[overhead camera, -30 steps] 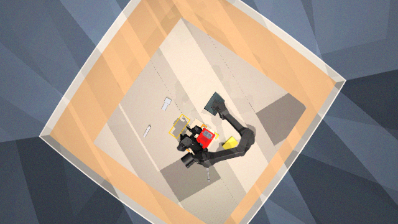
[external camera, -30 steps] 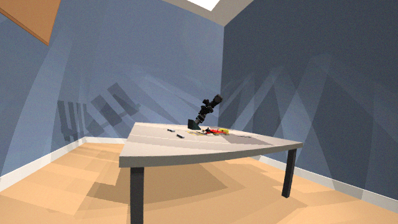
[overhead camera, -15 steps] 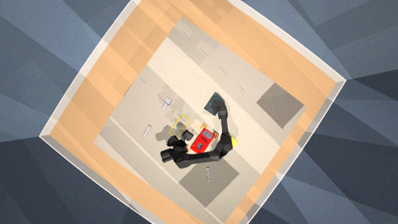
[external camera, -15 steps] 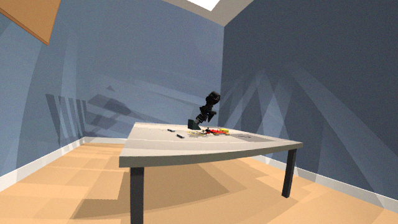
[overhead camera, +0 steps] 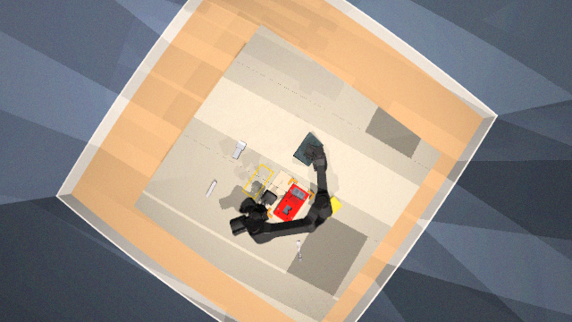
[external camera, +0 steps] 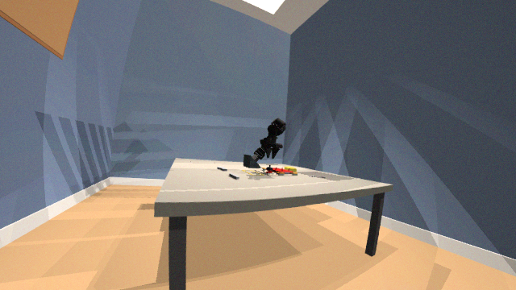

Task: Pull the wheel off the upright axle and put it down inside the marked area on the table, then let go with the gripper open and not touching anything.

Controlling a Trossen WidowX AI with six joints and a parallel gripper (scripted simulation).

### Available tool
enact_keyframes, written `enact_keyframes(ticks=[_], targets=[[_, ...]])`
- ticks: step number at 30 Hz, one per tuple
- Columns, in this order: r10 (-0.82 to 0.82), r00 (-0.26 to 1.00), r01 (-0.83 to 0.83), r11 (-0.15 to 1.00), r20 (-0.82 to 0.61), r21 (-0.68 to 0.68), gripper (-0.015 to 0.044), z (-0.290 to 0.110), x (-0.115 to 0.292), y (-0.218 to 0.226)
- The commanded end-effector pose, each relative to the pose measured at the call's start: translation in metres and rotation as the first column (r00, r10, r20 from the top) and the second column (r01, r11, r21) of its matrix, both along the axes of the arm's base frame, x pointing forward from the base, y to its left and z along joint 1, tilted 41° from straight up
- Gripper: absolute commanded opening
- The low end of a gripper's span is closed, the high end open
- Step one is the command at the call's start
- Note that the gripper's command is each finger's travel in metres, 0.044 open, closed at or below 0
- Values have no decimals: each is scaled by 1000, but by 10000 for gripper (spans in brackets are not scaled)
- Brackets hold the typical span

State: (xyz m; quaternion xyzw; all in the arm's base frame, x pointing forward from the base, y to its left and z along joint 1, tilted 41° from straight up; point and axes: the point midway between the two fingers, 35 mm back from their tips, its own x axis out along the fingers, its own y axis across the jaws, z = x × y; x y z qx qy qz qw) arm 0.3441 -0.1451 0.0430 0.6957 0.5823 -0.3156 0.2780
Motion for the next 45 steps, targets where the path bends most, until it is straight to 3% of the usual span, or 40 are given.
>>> enact_keyframes(ticks=[1,12,18,22,30,35,45], targets=[[-2,1000,2,1000,-5,7,300,-10,2,9],[-2,1000,2,1000,-4,10,300,-50,8,45],[-2,1000,2,1000,-4,10,300,-52,8,48],[5,1000,-5,1000,-2,6,195,-49,8,46],[5,1000,-5,1000,-2,6,142,-49,8,46],[5,1000,-5,1000,-2,7,10,-49,8,45],[4,1000,-4,1000,-2,7,0,-46,8,43]])
